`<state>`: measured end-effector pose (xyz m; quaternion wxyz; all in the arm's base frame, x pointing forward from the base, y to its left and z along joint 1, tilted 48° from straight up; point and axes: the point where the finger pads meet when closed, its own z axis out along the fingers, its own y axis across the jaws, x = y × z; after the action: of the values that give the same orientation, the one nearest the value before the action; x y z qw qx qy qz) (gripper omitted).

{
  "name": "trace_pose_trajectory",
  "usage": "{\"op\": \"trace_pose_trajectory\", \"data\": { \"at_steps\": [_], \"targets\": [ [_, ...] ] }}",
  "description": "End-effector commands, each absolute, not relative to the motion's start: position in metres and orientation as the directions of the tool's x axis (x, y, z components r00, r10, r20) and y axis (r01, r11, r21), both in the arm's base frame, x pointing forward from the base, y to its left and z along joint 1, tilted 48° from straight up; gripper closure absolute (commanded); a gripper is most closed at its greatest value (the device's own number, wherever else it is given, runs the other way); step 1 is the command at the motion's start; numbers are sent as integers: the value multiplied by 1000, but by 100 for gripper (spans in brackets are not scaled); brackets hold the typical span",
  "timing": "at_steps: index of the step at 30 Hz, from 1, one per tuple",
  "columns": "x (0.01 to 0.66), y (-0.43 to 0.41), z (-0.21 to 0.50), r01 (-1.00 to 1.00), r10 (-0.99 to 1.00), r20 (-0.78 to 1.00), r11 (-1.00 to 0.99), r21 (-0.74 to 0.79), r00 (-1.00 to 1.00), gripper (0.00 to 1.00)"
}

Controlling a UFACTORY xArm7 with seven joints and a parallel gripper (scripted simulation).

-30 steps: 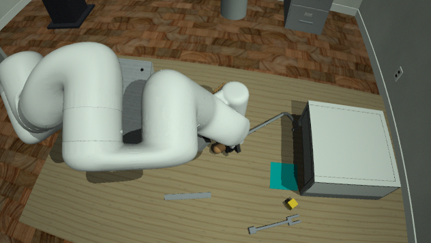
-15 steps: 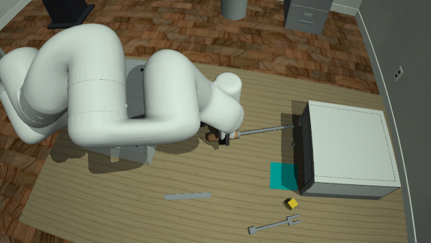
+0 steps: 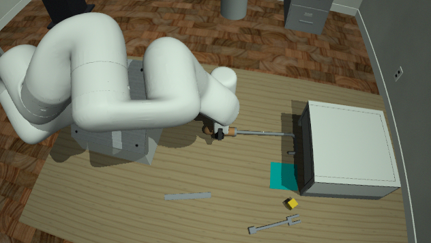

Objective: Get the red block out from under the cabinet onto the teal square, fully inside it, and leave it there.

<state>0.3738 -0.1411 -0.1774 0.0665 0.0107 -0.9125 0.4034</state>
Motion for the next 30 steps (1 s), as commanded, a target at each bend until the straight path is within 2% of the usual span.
{"op": "trace_pose_trajectory", "data": {
  "at_steps": [1,30],
  "targets": [
    [374,-137,-179,-45,49,105,674,-737,-993,100],
    [370,-132,-184,28,98,51,669,-743,-994,100]
  ]
}}
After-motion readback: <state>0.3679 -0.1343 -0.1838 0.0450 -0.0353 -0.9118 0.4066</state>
